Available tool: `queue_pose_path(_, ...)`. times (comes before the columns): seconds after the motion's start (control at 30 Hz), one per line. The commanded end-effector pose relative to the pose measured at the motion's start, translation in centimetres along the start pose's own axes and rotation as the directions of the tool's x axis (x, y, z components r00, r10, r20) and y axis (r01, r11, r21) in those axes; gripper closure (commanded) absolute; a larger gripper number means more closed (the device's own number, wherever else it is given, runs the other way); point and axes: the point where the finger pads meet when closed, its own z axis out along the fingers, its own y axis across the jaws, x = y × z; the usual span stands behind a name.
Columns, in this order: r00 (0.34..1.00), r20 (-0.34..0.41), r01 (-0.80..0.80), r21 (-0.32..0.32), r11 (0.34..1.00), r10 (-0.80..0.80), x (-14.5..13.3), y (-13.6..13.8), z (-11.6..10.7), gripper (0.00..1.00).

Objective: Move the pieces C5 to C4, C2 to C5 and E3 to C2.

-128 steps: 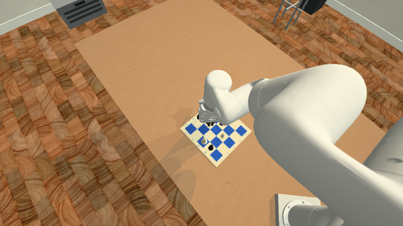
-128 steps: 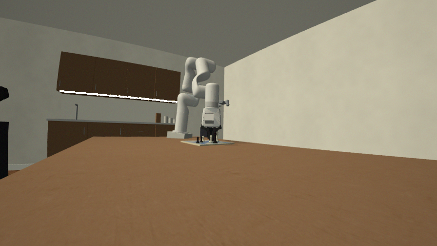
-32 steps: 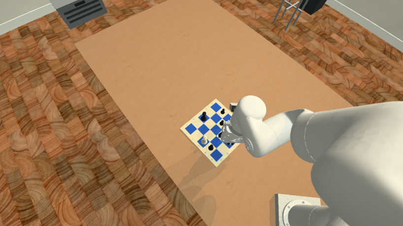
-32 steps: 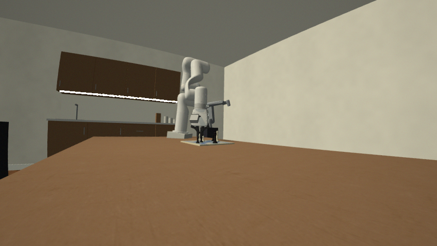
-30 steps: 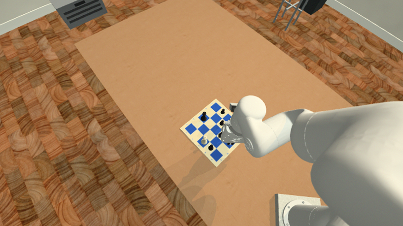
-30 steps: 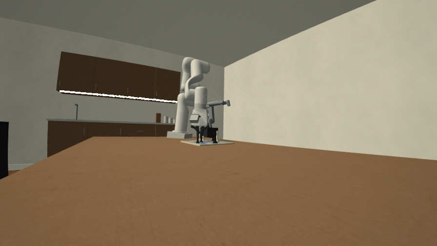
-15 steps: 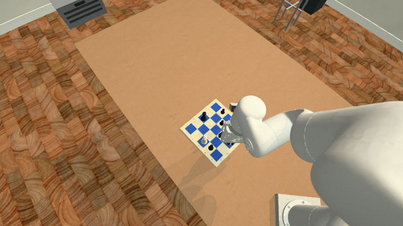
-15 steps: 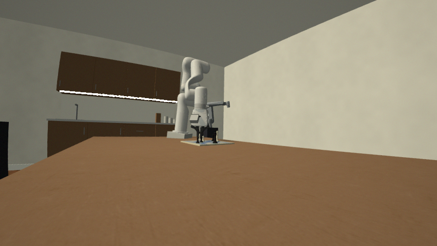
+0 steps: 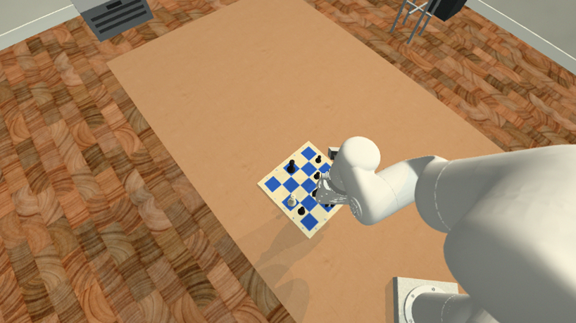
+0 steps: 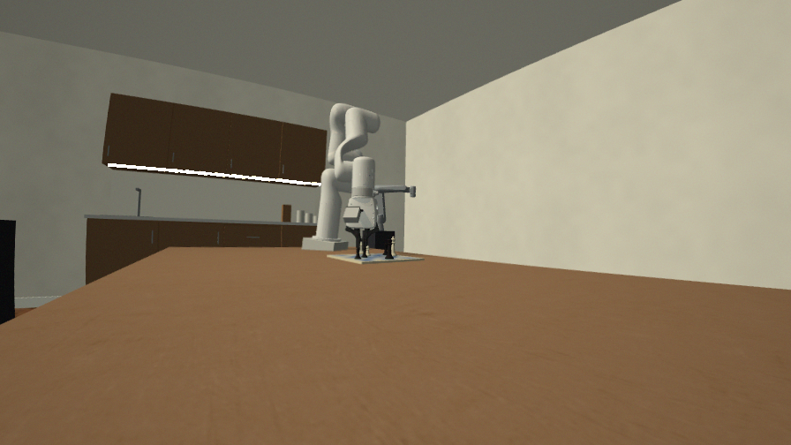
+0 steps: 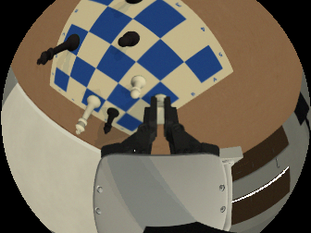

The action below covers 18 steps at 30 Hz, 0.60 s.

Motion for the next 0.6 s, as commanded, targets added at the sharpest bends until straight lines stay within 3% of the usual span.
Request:
queue_pose_path(0.0, 1.0, -0.003, 0.0, 0.002, 1.0, 0.0, 0.11, -0.09, -0.08, 1.0)
queue_pose_path(0.57, 1.0, -0.003, 0.0, 0.002, 1.0, 0.0, 0.11, -0.09, 0.26, 1.0)
